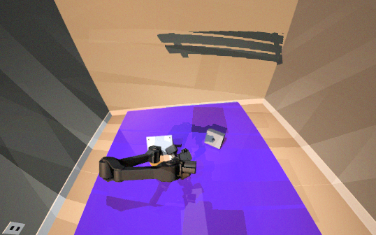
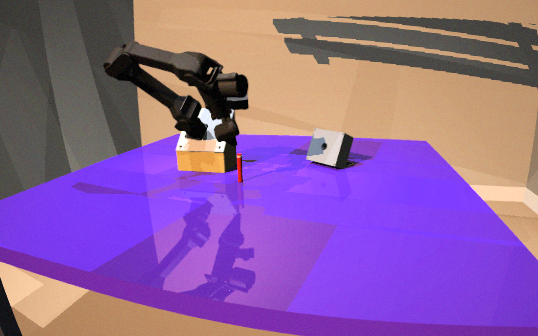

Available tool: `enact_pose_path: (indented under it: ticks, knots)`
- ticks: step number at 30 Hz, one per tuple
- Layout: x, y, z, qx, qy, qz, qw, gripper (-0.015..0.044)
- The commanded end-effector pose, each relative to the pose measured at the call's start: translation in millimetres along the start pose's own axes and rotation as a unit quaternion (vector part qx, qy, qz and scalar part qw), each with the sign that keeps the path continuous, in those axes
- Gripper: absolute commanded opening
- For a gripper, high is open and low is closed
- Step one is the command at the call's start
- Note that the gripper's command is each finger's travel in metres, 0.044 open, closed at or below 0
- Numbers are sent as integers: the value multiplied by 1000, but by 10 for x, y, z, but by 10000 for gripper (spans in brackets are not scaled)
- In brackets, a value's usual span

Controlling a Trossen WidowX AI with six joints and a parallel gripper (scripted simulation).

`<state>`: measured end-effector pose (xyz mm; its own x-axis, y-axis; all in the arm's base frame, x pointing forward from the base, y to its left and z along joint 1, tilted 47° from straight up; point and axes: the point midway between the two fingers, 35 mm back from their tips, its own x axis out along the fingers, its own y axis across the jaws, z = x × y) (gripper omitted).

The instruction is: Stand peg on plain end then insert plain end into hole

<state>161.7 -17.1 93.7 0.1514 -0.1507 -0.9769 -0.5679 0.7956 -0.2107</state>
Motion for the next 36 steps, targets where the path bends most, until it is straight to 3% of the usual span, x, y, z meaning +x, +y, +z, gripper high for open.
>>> enact_pose_path:
  ticks: [1, 11, 20, 36]
  knots:
    - [7, -58, -4, 2, 53, -32, 998, 440]
    - [-15, -195, 68, -13, 150, -140, 979, 440]
    - [-102, -299, 265, -41, 190, -257, 947, 440]
    - [-98, -304, 268, 13, 175, -270, 947, 440]
